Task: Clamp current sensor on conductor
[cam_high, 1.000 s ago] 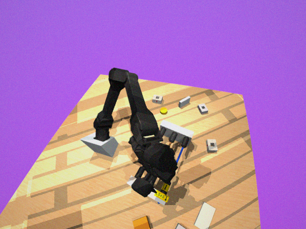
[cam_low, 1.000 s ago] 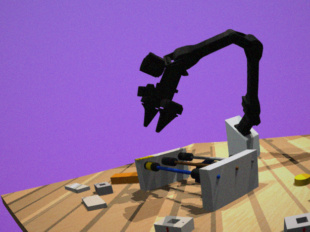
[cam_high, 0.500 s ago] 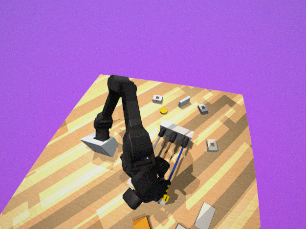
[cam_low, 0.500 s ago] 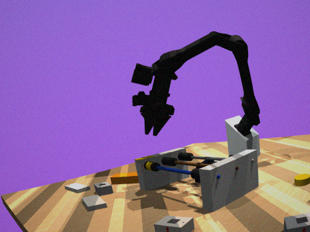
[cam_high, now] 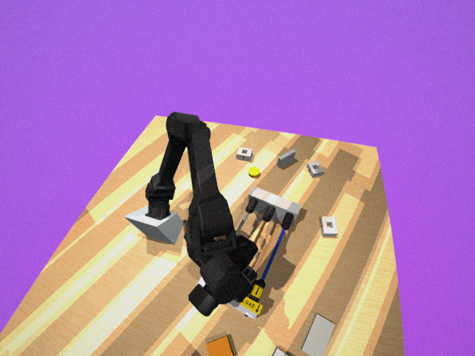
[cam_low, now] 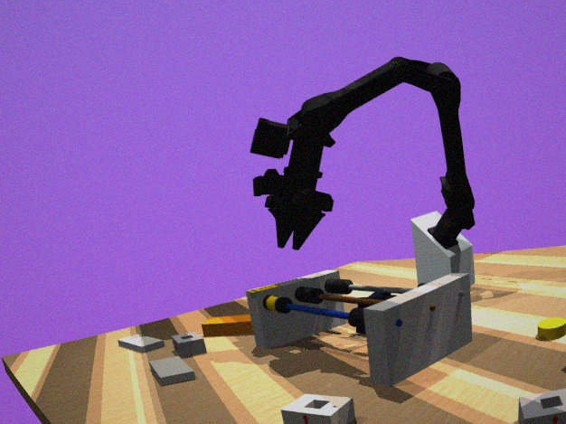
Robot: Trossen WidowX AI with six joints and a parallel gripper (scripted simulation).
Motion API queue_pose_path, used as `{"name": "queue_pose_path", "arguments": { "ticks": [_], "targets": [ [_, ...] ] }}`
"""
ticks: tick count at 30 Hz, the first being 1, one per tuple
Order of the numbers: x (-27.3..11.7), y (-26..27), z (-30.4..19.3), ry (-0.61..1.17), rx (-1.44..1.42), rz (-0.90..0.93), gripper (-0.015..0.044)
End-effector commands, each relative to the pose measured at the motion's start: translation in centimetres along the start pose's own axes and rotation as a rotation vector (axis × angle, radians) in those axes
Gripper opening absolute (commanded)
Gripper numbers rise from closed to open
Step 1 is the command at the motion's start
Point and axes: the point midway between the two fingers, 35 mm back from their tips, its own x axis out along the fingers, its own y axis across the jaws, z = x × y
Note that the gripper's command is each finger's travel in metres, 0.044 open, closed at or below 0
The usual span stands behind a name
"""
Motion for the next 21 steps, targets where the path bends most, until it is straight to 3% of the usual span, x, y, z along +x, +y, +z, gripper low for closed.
{"name": "queue_pose_path", "arguments": {
  "ticks": [1, 10, 21],
  "targets": [
    [0.1, 2.1, -4.0, 0.038, -0.069, 0.028, 0.0326],
    [0.7, 5.6, -14.8, 0.12, -0.23, 0.092, 0.0326],
    [1.6, 5.7, -15.1, 0.122, -0.233, 0.091, 0.0326]
  ]
}}
